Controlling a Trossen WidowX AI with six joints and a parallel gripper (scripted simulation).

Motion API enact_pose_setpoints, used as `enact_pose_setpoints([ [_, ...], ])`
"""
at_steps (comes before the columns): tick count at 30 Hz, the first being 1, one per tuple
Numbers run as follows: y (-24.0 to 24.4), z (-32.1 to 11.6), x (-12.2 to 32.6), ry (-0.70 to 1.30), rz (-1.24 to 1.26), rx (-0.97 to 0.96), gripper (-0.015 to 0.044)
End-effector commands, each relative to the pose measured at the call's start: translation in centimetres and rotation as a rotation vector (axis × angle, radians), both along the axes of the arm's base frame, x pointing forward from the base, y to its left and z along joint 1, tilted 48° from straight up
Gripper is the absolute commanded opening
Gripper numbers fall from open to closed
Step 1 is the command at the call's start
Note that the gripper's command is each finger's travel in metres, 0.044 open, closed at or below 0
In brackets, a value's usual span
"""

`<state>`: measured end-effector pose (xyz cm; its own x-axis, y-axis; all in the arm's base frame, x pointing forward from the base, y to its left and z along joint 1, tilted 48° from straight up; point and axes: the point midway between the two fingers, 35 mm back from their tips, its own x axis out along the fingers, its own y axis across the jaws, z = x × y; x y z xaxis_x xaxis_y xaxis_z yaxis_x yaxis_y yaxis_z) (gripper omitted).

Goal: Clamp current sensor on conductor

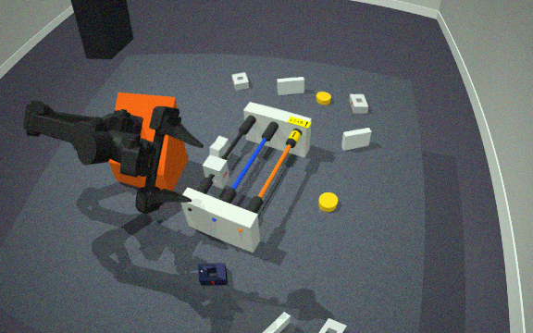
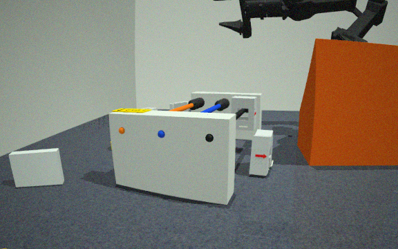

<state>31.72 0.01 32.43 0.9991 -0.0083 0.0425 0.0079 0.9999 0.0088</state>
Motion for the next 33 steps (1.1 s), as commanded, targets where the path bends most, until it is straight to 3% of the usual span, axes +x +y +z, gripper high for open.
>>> enact_pose_setpoints([
  [1, 0.9, -2.4, 2.3, 0.117, 0.004, -0.010, 0.0440],
  [8, 4.7, -10.1, 7.5, 0.462, -0.008, -0.088, 0.0440],
  [15, 9.4, -18.9, 10.0, 0.773, -0.025, -0.270, 0.0440],
  [25, 15.2, -31.7, 9.1, 1.102, -0.075, -0.657, 0.0440],
  [33, 17.8, -39.5, 6.4, 1.224, -0.113, -0.983, 0.0440],
])
